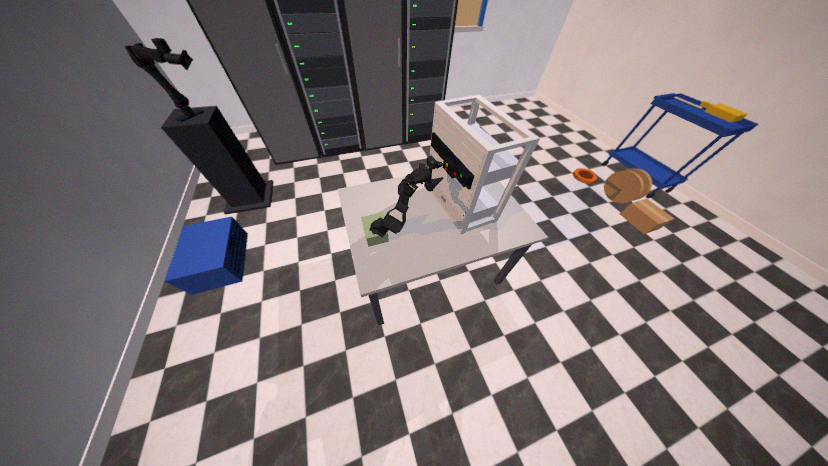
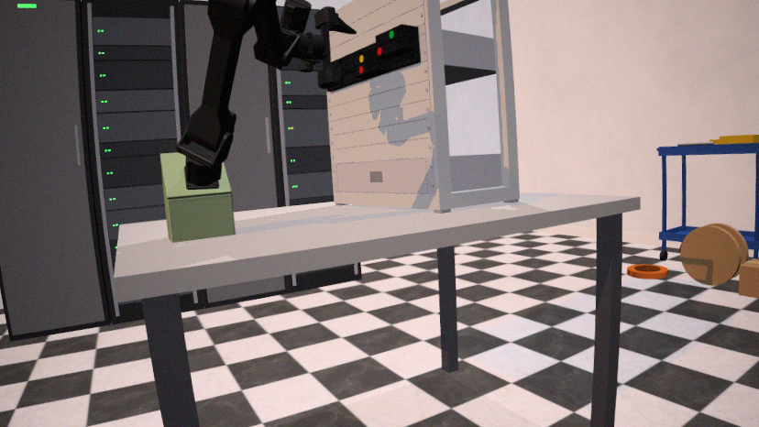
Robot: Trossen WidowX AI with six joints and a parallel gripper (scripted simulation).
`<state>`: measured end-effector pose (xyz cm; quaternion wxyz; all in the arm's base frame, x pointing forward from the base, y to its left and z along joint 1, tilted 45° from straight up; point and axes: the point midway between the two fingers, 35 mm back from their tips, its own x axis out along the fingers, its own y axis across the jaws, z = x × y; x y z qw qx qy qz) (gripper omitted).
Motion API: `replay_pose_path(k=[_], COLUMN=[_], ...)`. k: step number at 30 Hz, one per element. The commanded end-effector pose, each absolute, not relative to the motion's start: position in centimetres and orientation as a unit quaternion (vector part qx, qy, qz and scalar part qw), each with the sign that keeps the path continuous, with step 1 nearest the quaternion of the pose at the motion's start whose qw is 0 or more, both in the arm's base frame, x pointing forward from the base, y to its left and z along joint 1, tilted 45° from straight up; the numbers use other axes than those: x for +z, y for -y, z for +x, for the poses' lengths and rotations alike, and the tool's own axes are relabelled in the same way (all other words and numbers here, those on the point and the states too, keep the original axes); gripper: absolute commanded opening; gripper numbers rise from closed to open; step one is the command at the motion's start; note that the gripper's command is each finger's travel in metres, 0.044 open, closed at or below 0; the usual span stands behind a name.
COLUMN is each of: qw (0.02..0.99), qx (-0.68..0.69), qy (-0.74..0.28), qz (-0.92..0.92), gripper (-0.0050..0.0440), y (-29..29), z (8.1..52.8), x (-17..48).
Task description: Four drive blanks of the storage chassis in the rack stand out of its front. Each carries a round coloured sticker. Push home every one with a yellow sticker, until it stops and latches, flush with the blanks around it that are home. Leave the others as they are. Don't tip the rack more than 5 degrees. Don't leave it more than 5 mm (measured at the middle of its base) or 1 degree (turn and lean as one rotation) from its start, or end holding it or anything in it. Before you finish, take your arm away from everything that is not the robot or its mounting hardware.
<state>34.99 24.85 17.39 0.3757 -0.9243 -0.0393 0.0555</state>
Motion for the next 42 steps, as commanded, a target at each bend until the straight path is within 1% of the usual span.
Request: replay_pose_path(k=[1,8,17,42], qw=[0.381,0.381,0.381,0.381], qx=[0.050,0.050,0.050,0.050], qy=[0.043,0.043,0.043,0.043], qz=[-0.922,-0.922,-0.922,-0.922], gripper=[0.0440,0.0440,0.0440,0.0440], y=[-23.8,-21.6,-20.2,-20.1], z=[35.2,35.5,35.6,35.7], x=[20.1,23.7,26.0,26.3])
